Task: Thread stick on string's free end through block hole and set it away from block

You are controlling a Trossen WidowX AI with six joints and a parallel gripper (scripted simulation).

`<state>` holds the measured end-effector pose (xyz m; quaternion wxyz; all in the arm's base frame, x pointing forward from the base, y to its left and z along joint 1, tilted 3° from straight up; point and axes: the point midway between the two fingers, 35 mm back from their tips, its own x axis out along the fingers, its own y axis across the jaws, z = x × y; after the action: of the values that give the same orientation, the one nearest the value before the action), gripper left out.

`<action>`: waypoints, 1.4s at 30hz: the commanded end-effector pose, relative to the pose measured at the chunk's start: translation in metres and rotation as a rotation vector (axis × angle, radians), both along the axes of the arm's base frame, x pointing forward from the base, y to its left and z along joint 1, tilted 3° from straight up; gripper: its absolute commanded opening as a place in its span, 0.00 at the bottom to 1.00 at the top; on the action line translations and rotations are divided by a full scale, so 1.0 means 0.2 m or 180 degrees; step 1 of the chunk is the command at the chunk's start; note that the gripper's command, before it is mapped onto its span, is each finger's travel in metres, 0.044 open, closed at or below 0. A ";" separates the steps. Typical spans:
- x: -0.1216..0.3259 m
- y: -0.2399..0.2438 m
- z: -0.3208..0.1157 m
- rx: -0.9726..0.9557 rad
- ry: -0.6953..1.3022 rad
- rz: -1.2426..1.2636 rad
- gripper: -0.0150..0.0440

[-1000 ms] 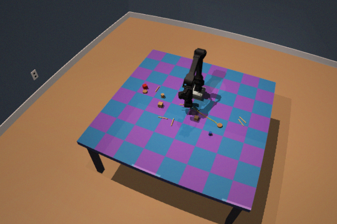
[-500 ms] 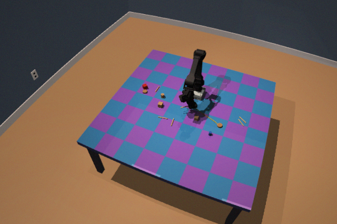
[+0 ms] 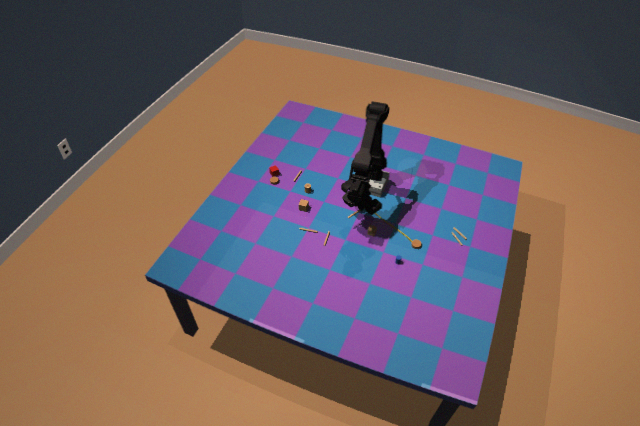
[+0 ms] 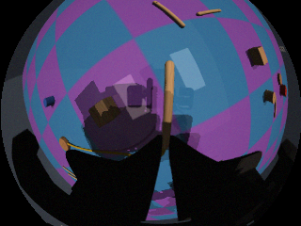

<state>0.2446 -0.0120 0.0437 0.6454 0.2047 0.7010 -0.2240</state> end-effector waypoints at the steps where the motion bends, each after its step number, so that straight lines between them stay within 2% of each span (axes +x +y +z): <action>1: 0.03 0.02 0.01 0.0046 -0.0002 0.0309 0.25; 42: 0.17 0.24 0.02 0.0516 0.0147 0.3689 0.25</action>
<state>0.2743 0.0309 0.0466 0.6336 -0.1480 0.7361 0.1867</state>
